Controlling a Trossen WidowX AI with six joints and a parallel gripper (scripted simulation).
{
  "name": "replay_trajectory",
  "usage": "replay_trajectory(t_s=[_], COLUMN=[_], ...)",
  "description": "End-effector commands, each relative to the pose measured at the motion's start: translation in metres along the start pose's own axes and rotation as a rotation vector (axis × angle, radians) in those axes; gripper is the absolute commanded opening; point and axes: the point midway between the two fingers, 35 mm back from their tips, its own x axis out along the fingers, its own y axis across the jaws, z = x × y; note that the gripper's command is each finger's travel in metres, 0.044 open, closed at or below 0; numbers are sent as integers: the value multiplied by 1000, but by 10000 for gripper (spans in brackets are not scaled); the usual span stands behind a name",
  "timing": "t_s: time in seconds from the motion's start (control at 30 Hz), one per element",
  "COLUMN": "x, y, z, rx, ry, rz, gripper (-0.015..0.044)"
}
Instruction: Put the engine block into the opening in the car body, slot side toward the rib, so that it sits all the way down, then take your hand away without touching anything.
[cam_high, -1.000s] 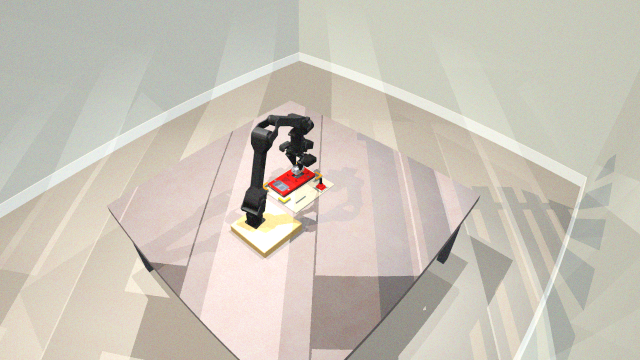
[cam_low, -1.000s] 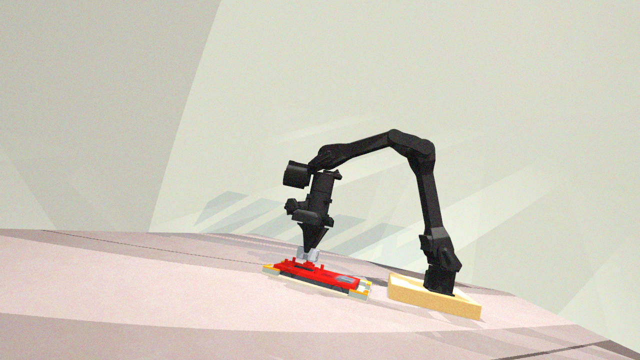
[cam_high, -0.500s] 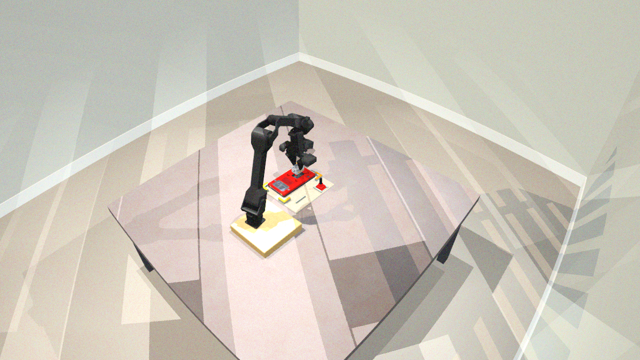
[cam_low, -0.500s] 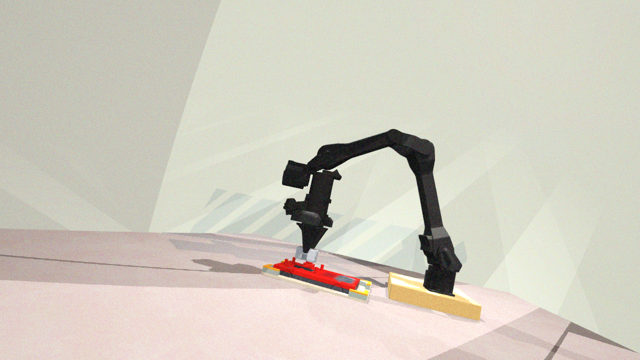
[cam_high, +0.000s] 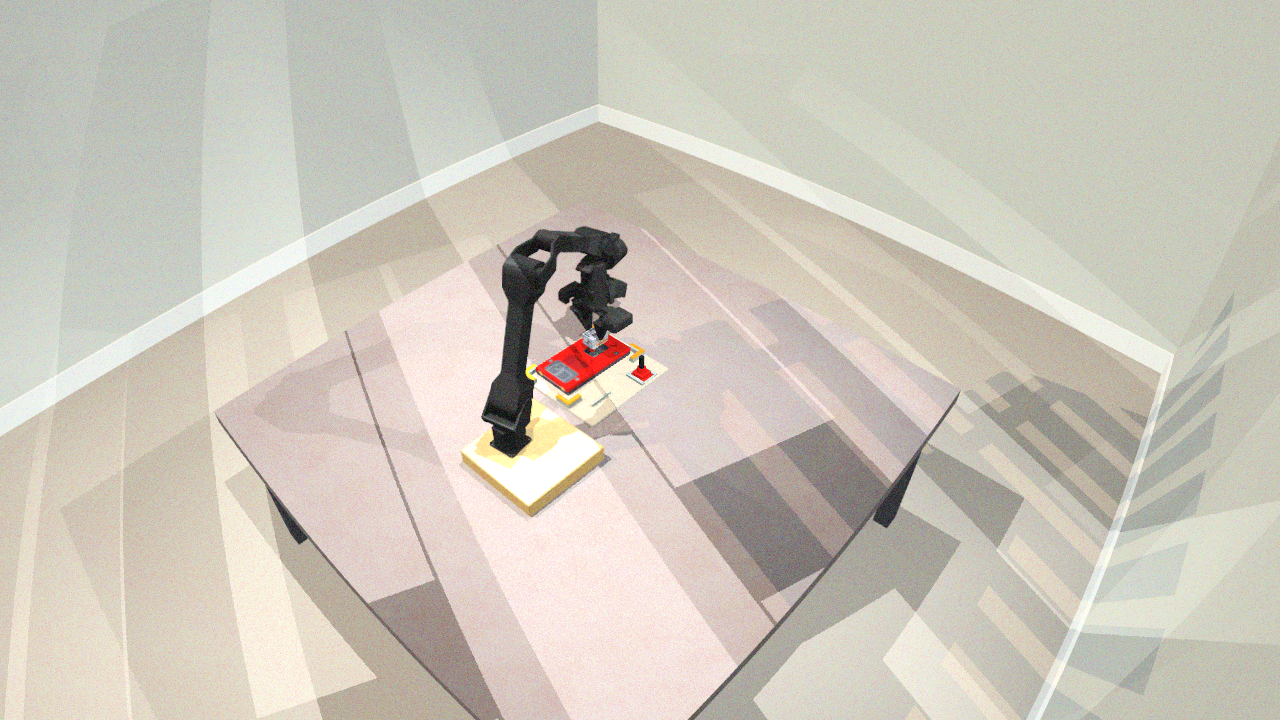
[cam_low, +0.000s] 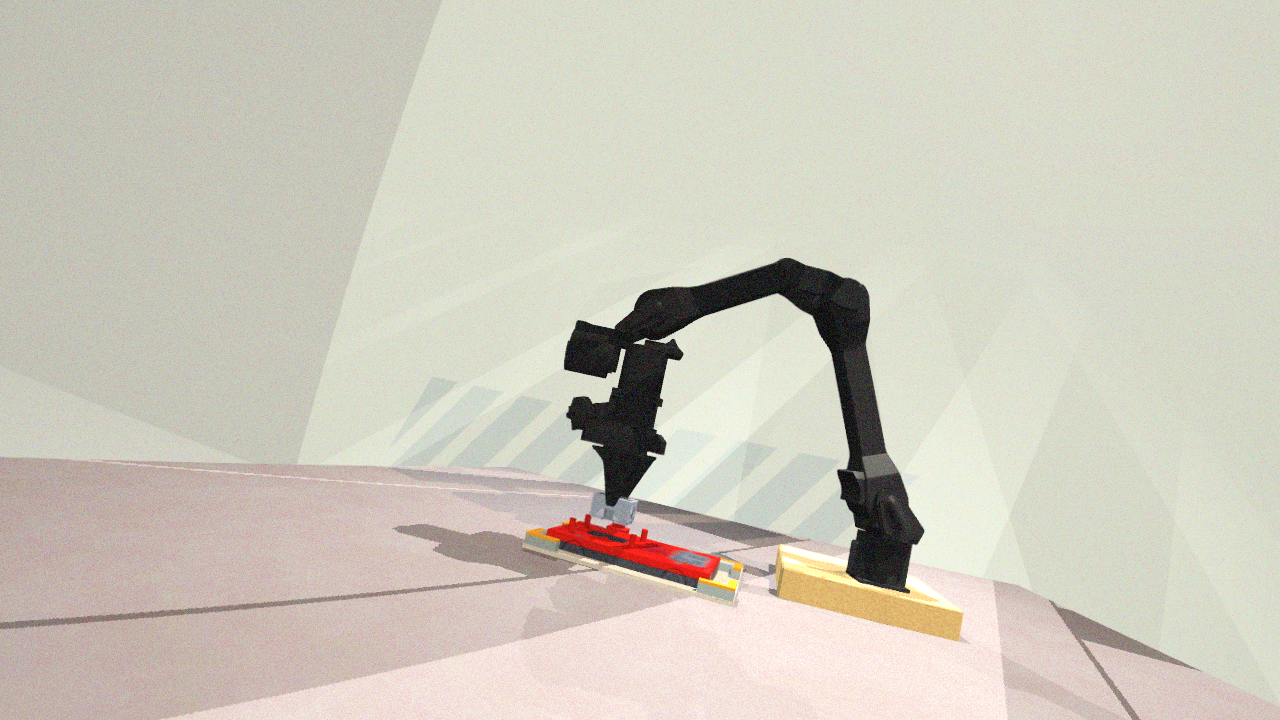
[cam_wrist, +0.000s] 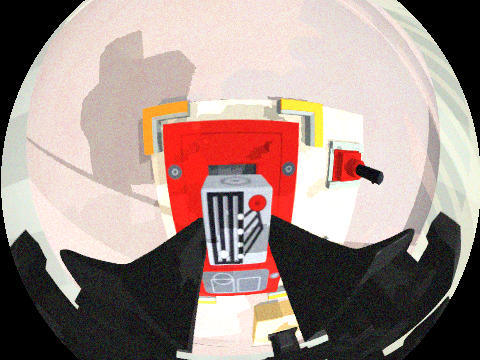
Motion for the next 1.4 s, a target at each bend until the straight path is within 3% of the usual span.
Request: replay_trajectory(t_s=[0.0, 1.37], x=[1, 9], y=[0, 0], z=[1, 1], rx=[17, -2], ry=[-2, -2], rz=[-1, -1], gripper=[159, 159])
